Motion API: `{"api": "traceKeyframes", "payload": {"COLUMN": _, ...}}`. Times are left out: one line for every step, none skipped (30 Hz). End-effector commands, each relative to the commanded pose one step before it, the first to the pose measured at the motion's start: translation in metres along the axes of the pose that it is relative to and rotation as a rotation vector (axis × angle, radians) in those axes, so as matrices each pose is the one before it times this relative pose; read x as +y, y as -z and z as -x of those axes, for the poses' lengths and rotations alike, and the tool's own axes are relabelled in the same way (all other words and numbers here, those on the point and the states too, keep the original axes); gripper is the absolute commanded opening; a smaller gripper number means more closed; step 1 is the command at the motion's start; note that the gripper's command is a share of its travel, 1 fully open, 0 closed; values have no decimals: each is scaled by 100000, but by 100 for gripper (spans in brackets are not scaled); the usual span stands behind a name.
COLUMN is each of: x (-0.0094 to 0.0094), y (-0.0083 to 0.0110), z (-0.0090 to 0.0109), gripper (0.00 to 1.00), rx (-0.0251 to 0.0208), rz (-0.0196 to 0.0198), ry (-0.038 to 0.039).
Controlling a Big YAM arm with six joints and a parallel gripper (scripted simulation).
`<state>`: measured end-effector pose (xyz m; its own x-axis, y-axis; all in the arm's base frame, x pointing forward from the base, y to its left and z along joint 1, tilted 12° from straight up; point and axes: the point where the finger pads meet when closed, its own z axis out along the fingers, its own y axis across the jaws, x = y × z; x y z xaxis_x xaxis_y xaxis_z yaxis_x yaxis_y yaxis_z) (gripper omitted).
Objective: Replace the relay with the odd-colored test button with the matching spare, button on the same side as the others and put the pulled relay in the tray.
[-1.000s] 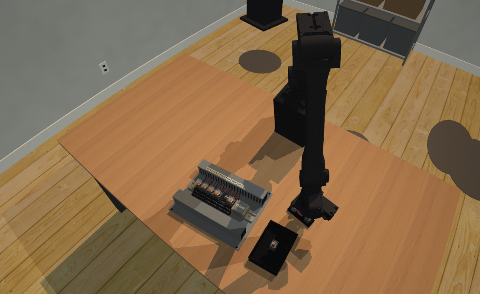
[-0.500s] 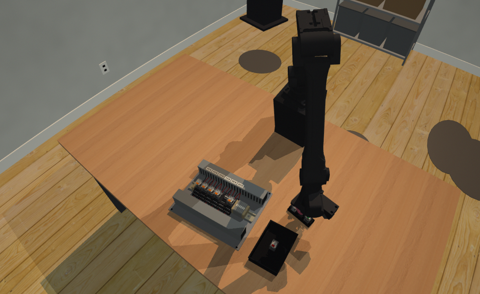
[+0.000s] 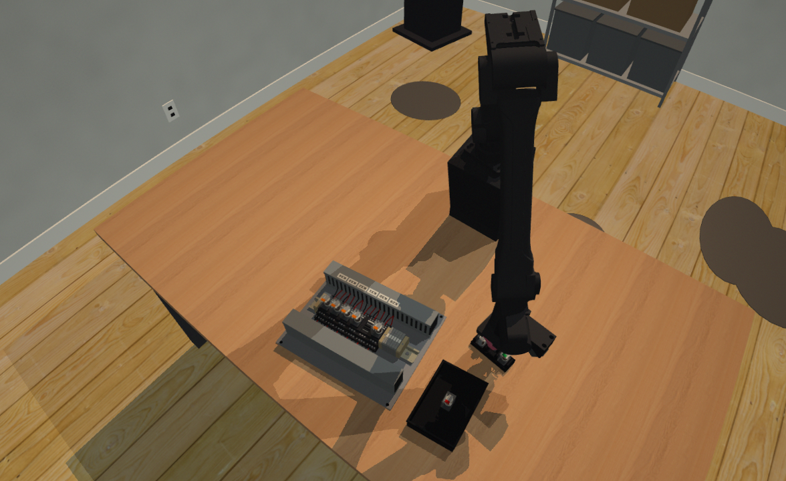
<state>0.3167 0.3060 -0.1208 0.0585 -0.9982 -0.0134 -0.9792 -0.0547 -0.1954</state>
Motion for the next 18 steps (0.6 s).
{"api": "traceKeyframes", "payload": {"x": -756, "y": 1581, "z": 1073, "gripper": 0, "rx": -2635, "rz": -2392, "ry": -759}}
{"api": "traceKeyframes", "payload": {"x": -27, "y": 32, "z": 28, "gripper": 0, "rx": -52, "rz": -56, "ry": 1}}
{"api": "traceKeyframes", "payload": {"x": 0, "y": 0, "z": 0, "gripper": 0, "rx": 0, "rz": 0, "ry": 0}}
{"api": "traceKeyframes", "payload": {"x": 0, "y": 0, "z": 0, "gripper": 0, "rx": 0, "rz": 0, "ry": 0}}
{"api": "traceKeyframes", "payload": {"x": -17, "y": 27, "z": 21, "gripper": 0, "rx": -37, "rz": -39, "ry": 13}}
{"api": "traceKeyframes", "payload": {"x": -6, "y": 24, "z": 12, "gripper": 0, "rx": -11, "rz": -11, "ry": 17}}
{"api": "traceKeyframes", "payload": {"x": 0, "y": 21, "z": 7, "gripper": 0, "rx": 1, "rz": 2, "ry": 18}}
{"api": "traceKeyframes", "payload": {"x": 4, "y": 18, "z": 5, "gripper": 0, "rx": 3, "rz": 5, "ry": 17}}
{"api": "traceKeyframes", "payload": {"x": 5, "y": 15, "z": 4, "gripper": 0, "rx": -1, "rz": 2, "ry": 15}}
{"api": "traceKeyframes", "payload": {"x": 4, "y": 12, "z": 5, "gripper": 0, "rx": -6, "rz": -4, "ry": 13}}
{"api": "traceKeyframes", "payload": {"x": 4, "y": 10, "z": 5, "gripper": 0, "rx": -10, "rz": -9, "ry": 12}}
{"api": "traceKeyframes", "payload": {"x": 4, "y": 8, "z": 4, "gripper": 0, "rx": -11, "rz": -10, "ry": 10}}
{"api": "traceKeyframes", "payload": {"x": 4, "y": 6, "z": 3, "gripper": 0, "rx": -9, "rz": -7, "ry": 9}}
{"api": "traceKeyframes", "payload": {"x": 4, "y": 5, "z": 0, "gripper": 0, "rx": -4, "rz": -3, "ry": 7}}
{"api": "traceKeyframes", "payload": {"x": 4, "y": 3, "z": -2, "gripper": 0, "rx": 1, "rz": 1, "ry": 3}}
{"api": "traceKeyframes", "payload": {"x": 3, "y": 2, "z": -5, "gripper": 0, "rx": 6, "rz": 4, "ry": -2}}
{"api": "traceKeyframes", "payload": {"x": 2, "y": 0, "z": -7, "gripper": 0, "rx": 9, "rz": 6, "ry": -6}}
{"api": "traceKeyframes", "payload": {"x": 0, "y": -1, "z": -8, "gripper": 0, "rx": 10, "rz": 6, "ry": -10}}
